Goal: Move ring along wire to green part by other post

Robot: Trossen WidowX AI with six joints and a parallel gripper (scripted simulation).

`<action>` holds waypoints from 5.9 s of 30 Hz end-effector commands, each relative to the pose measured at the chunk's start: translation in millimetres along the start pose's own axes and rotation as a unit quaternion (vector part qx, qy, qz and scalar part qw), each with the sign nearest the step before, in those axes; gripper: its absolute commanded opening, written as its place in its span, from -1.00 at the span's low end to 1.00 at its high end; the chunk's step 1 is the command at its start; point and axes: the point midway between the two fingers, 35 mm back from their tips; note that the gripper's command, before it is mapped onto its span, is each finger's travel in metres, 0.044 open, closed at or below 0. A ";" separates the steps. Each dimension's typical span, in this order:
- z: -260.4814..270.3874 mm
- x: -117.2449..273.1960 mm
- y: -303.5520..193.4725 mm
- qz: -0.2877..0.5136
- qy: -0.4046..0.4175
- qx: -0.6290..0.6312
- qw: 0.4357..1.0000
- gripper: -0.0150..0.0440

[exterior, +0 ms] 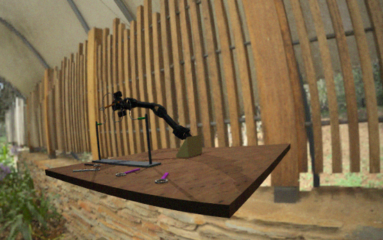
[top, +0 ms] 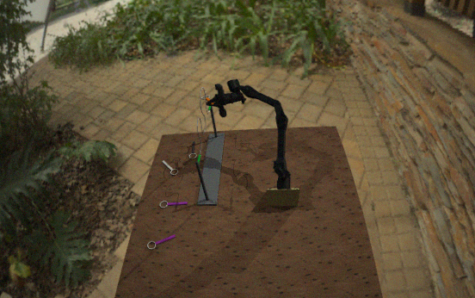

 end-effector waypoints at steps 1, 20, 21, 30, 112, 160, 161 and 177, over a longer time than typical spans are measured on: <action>1.2 1.0 -0.3 -0.001 -0.007 0.022 1.000 -1.00; -6.8 0.9 1.1 -0.007 -0.063 0.131 0.989 -1.00; -7.2 0.9 1.2 -0.008 -0.066 0.137 0.988 -1.00; -10.8 1.1 2.5 -0.011 -0.093 0.186 0.978 -1.00; -32.0 8.6 26.0 -0.057 -0.304 0.595 0.742 -1.00; -29.4 16.4 43.6 -0.077 -0.374 0.771 0.510 -1.00; -29.2 16.5 43.9 -0.077 -0.375 0.774 0.505 -1.00; -25.7 19.0 49.0 -0.082 -0.390 0.817 0.416 -1.00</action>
Point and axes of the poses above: the point midway between the two fingers, 35 mm back from their tips, its own x axis back along the fingers, its own z axis across the jaws, y = z × x, and after that the axes turned 2 degrees about -x, right-handed
